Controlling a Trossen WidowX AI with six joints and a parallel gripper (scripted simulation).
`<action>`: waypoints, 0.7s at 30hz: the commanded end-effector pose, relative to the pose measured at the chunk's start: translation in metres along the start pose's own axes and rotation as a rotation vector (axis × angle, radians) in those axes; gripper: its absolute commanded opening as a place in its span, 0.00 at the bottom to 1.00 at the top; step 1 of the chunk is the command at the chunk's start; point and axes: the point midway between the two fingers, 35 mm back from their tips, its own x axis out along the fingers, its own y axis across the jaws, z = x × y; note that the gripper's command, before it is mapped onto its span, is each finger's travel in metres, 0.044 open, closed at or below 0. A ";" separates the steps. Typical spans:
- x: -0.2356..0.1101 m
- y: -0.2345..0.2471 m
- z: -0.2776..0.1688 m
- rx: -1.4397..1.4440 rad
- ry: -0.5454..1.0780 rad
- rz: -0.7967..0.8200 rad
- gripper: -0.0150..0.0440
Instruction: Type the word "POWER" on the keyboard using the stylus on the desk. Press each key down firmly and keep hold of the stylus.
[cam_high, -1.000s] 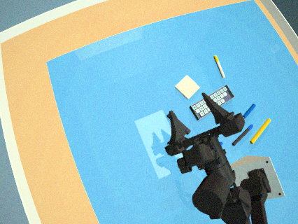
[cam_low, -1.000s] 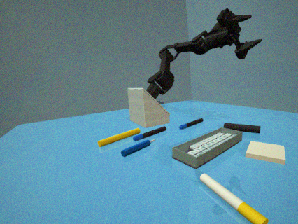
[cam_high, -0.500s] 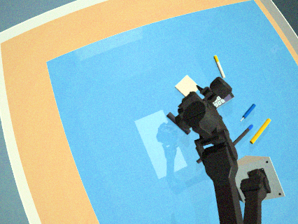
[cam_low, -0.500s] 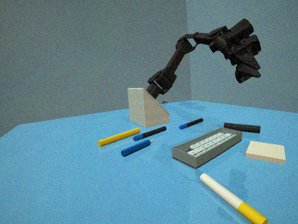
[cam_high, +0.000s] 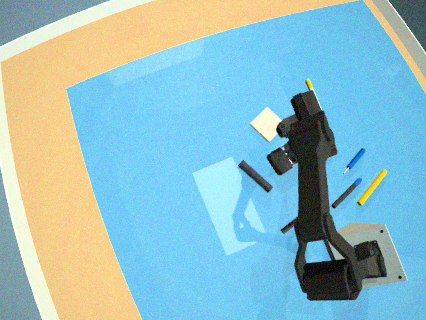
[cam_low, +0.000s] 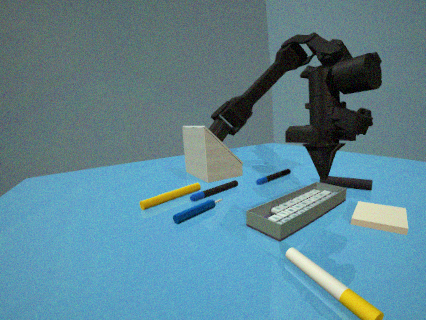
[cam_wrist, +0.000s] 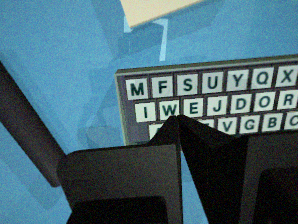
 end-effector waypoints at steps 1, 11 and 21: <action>0.008 0.000 -0.003 0.047 0.048 0.077 0.25; 0.008 0.000 -0.003 0.047 0.048 0.077 0.25; 0.013 -0.069 -0.006 0.046 0.048 0.073 0.25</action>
